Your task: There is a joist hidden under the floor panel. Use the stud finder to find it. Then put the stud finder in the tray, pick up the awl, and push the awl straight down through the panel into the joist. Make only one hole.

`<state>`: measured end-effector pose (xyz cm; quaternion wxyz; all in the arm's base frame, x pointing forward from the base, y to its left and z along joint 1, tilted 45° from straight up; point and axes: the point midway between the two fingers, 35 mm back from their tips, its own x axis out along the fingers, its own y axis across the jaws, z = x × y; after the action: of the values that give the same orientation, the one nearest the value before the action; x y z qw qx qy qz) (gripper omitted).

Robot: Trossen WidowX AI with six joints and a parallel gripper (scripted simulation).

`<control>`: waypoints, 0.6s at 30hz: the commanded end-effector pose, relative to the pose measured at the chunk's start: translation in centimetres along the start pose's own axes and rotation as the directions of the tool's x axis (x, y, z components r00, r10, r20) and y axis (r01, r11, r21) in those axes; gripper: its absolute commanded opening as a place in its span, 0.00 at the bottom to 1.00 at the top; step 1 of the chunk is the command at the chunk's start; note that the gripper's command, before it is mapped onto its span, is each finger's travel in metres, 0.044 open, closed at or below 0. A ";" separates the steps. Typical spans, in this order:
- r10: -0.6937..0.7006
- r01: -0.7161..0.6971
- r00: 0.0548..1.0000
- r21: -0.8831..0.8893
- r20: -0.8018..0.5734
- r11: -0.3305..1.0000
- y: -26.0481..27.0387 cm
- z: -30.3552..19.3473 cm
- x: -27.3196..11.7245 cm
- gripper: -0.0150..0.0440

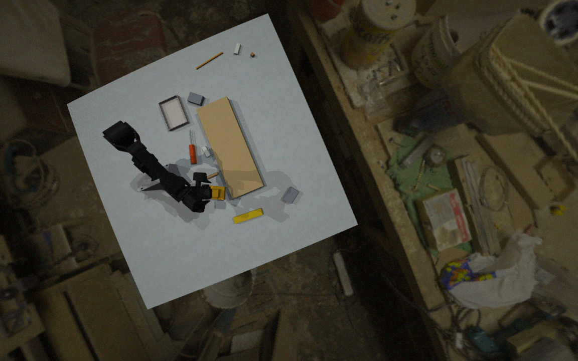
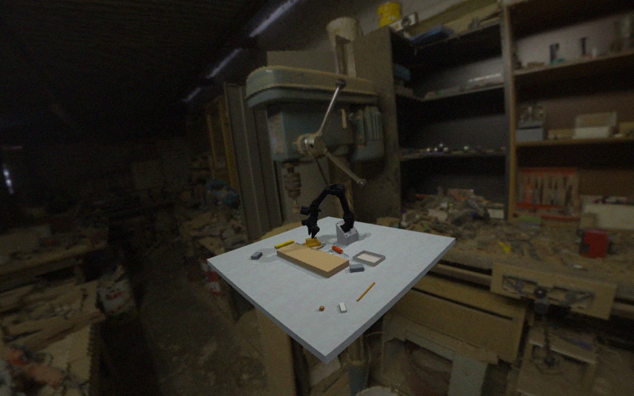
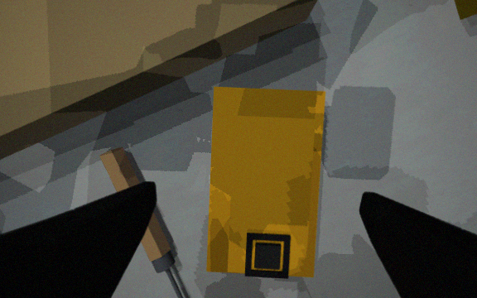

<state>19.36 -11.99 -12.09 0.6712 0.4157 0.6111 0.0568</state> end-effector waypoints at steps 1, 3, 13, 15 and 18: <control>0.006 -0.006 1.000 0.006 0.002 1.000 -0.2 0.2 0.0 1.00; 0.006 -0.006 1.000 0.006 0.002 1.000 -0.4 0.3 0.1 1.00; 0.006 -0.006 1.000 0.005 0.003 1.000 -0.8 0.4 0.7 1.00; 0.006 -0.006 1.000 0.005 0.003 1.000 -0.8 0.3 1.0 1.00; 0.006 -0.006 1.000 0.005 0.003 1.000 -0.8 0.2 1.5 1.00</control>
<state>19.54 -12.15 -13.49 0.6718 0.4158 0.6104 0.0564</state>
